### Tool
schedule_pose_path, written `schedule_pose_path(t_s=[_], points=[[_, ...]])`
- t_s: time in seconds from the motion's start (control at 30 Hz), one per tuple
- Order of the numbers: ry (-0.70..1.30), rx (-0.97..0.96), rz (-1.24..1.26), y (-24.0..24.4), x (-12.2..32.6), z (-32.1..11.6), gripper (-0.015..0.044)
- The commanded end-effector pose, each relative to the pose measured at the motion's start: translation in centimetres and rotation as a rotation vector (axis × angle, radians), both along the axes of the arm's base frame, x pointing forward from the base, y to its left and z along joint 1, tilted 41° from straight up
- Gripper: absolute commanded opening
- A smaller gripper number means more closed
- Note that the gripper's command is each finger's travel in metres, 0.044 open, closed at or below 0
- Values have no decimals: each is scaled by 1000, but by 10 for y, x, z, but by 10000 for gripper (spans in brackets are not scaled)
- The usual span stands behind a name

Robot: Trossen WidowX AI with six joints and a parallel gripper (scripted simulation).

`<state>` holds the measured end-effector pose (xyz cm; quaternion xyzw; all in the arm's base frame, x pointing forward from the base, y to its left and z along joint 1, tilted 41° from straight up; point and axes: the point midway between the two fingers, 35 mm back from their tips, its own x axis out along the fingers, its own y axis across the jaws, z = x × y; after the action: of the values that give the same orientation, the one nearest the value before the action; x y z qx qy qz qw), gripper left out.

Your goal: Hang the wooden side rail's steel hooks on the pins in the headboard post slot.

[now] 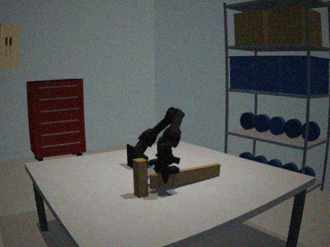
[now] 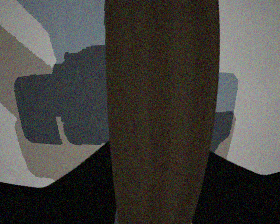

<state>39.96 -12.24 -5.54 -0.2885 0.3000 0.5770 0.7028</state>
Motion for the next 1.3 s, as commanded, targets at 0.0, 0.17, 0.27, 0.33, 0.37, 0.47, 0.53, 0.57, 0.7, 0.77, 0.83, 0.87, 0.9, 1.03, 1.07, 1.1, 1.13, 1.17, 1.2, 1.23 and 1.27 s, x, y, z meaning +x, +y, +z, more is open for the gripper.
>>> schedule_pose_path(t_s=[0.0,0.17,0.27,0.33,0.37,0.47,0.53,0.57,0.7,0.77,0.83,0.87,0.9,1.03,1.07,1.1,1.13,1.17,1.2,1.23,1.27], points=[[-3,-8,-5,-6,-1,1,0],[-3,-8,-5,-6,-2,0,0],[-3,-8,-5,-6,-2,0,0],[-3,-8,-5,-6,-2,0,0],[-3,-8,-5,-6,-2,-1,0],[-3,-8,-5,-6,-1,-1,0],[-3,-8,-5,-7,-1,-1,0],[-3,-8,-5,-7,-1,-1,0],[-3,-8,-5,-7,-1,-1,0],[-3,-8,-5,-7,-1,-1,0],[-3,-8,-5,-8,-1,-1,0],[-3,-8,-5,-8,-1,-1,0],[-3,-8,-5,-8,-1,-1,0],[-3,-8,-5,-8,-1,-1,0],[-3,-8,-5,-9,-1,-1,0],[-3,-8,-5,-9,-2,-1,0],[-3,-8,-5,-9,-2,-1,0],[-3,-8,-5,-9,-2,-1,0],[-3,-8,-5,-9,-2,-2,0],[-3,-8,-5,-9,-2,-2,0],[-3,-8,-5,-9,-2,-2,0]])
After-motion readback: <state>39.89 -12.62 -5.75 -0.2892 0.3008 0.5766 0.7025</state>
